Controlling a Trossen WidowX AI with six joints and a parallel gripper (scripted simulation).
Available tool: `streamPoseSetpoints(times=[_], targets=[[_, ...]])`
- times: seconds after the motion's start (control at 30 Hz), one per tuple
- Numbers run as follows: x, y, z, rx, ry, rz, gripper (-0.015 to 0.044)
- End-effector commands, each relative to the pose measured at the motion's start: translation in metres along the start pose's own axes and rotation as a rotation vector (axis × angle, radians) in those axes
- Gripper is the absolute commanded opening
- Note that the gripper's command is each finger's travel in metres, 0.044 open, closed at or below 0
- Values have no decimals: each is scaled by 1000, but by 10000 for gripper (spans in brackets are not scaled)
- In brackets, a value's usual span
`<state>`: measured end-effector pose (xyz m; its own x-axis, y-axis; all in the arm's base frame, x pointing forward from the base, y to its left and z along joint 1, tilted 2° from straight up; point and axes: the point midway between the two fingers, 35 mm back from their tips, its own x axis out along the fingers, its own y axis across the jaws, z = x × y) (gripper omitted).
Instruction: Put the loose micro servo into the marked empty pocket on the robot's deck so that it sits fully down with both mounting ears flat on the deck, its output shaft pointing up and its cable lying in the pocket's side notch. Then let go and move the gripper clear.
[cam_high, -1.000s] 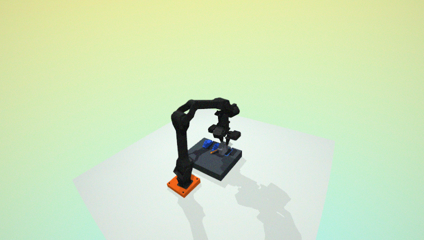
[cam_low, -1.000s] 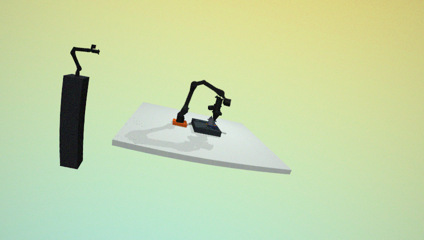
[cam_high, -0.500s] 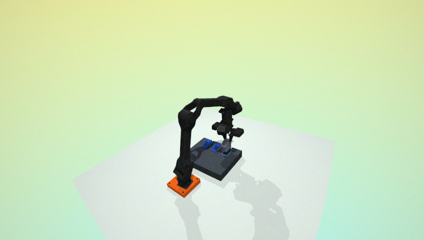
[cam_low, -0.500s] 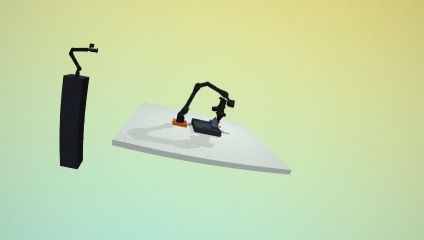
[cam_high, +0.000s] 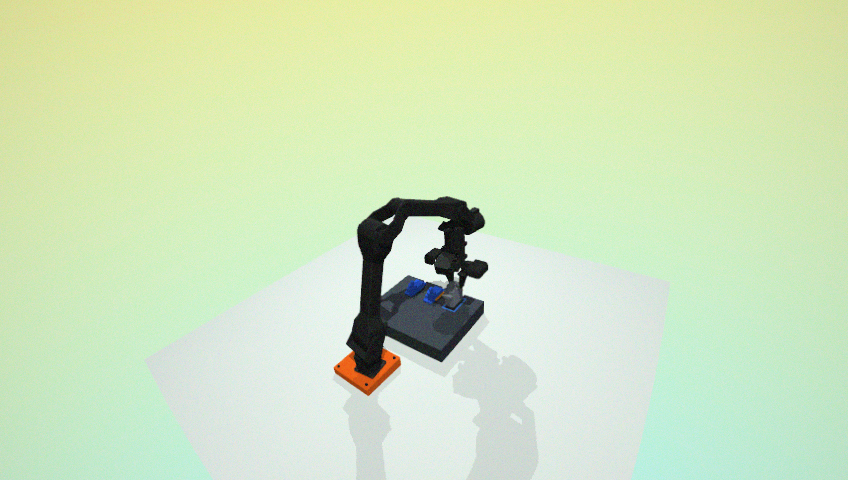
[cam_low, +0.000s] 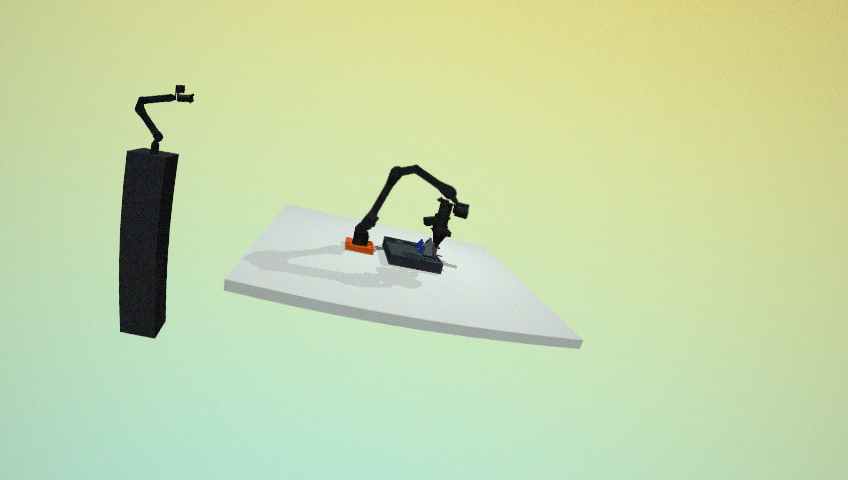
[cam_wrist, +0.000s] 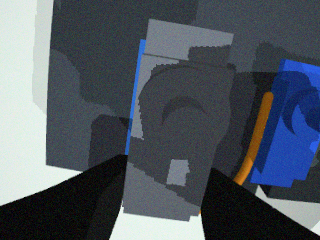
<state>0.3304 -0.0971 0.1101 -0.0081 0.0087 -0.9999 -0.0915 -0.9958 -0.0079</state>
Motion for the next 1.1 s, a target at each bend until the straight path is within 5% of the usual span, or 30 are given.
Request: streamPoseSetpoints(times=[0.0,1.07], targets=[[0,-1,-2,3,8,-4,0],[14,-2,-3,3,8,-4,0]])
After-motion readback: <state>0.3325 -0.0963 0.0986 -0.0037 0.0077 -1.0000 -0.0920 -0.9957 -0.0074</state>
